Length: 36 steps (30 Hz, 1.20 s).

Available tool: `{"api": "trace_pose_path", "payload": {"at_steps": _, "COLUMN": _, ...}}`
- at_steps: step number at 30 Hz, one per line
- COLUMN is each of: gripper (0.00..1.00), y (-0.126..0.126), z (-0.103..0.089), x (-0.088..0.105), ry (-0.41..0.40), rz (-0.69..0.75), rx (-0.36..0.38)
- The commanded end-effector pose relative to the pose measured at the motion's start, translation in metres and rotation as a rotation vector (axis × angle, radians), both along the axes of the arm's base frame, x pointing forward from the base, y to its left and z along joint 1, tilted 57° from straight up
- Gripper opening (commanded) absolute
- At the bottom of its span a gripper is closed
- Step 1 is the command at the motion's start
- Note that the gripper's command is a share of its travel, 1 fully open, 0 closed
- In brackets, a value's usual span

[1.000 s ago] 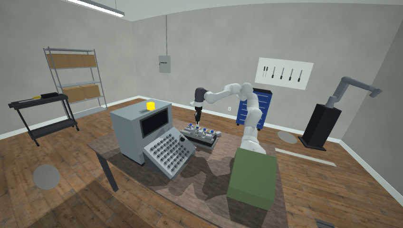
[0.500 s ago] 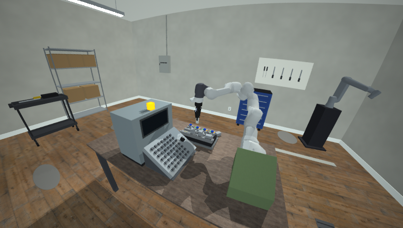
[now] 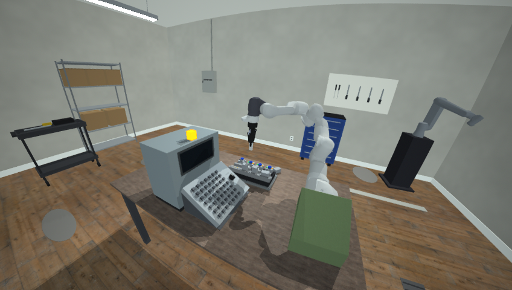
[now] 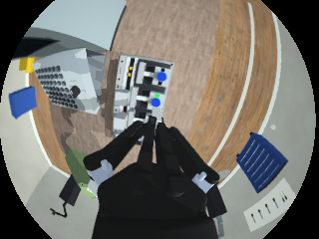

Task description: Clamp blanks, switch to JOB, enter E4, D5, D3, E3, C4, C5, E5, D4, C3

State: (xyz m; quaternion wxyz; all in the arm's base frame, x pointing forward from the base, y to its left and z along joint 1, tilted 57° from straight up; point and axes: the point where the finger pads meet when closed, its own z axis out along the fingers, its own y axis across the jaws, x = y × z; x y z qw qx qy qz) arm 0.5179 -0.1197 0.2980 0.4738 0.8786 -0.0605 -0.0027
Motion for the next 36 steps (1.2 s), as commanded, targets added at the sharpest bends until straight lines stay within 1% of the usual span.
{"api": "trace_pose_path", "payload": {"at_steps": 1, "gripper": 0.00, "y": 0.004, "z": 0.004, "x": -0.006, "ry": 0.022, "rz": -0.011, "rx": -0.005}}
{"api": "trace_pose_path", "payload": {"at_steps": 6, "gripper": 0.00, "y": 0.010, "z": 0.008, "x": -0.005, "ry": 0.022, "rz": -0.011, "rx": -0.005}}
{"api": "trace_pose_path", "payload": {"at_steps": 13, "gripper": 0.00, "y": 0.012, "z": 0.009, "x": -0.005, "ry": 0.023, "rz": -0.011, "rx": -0.005}}
{"api": "trace_pose_path", "payload": {"at_steps": 16, "gripper": 0.00, "y": 0.012, "z": 0.011, "x": -0.007, "ry": 0.028, "rz": -0.007, "rx": -0.004}}
{"api": "trace_pose_path", "payload": {"at_steps": 17, "gripper": 0.00, "y": 0.011, "z": 0.014, "x": -0.010, "ry": 0.042, "rz": 0.002, "rx": -0.003}}
{"api": "trace_pose_path", "payload": {"at_steps": 19, "gripper": 0.00, "y": 0.011, "z": 0.025, "x": -0.027, "ry": 0.102, "rz": 0.042, "rx": 0.002}}
{"api": "trace_pose_path", "payload": {"at_steps": 20, "gripper": 0.00, "y": 0.010, "z": 0.034, "x": -0.039, "ry": 0.149, "rz": 0.073, "rx": 0.006}}
{"api": "trace_pose_path", "payload": {"at_steps": 22, "gripper": 0.00, "y": 0.008, "z": 0.053, "x": -0.073, "ry": 0.269, "rz": 0.153, "rx": 0.017}}
{"api": "trace_pose_path", "payload": {"at_steps": 23, "gripper": 0.00, "y": 0.006, "z": 0.062, "x": -0.093, "ry": 0.304, "rz": 0.175, "rx": 0.018}}
{"api": "trace_pose_path", "payload": {"at_steps": 24, "gripper": 0.00, "y": 0.003, "z": 0.069, "x": -0.111, "ry": 0.322, "rz": 0.186, "rx": 0.017}}
{"api": "trace_pose_path", "payload": {"at_steps": 27, "gripper": 0.00, "y": -0.005, "z": 0.080, "x": -0.158, "ry": 0.370, "rz": 0.215, "rx": 0.013}}
{"api": "trace_pose_path", "payload": {"at_steps": 30, "gripper": 0.00, "y": -0.014, "z": 0.087, "x": -0.206, "ry": 0.417, "rz": 0.244, "rx": 0.011}}
{"api": "trace_pose_path", "payload": {"at_steps": 31, "gripper": 0.00, "y": -0.017, "z": 0.088, "x": -0.219, "ry": 0.433, "rz": 0.254, "rx": 0.011}}
{"api": "trace_pose_path", "payload": {"at_steps": 33, "gripper": 0.00, "y": -0.017, "z": 0.088, "x": -0.219, "ry": 0.433, "rz": 0.254, "rx": 0.011}}
{"api": "trace_pose_path", "payload": {"at_steps": 34, "gripper": 0.00, "y": -0.018, "z": 0.088, "x": -0.222, "ry": 0.476, "rz": 0.281, "rx": 0.013}}
{"api": "trace_pose_path", "payload": {"at_steps": 36, "gripper": 0.00, "y": -0.018, "z": 0.088, "x": -0.224, "ry": 0.513, "rz": 0.308, "rx": 0.017}}
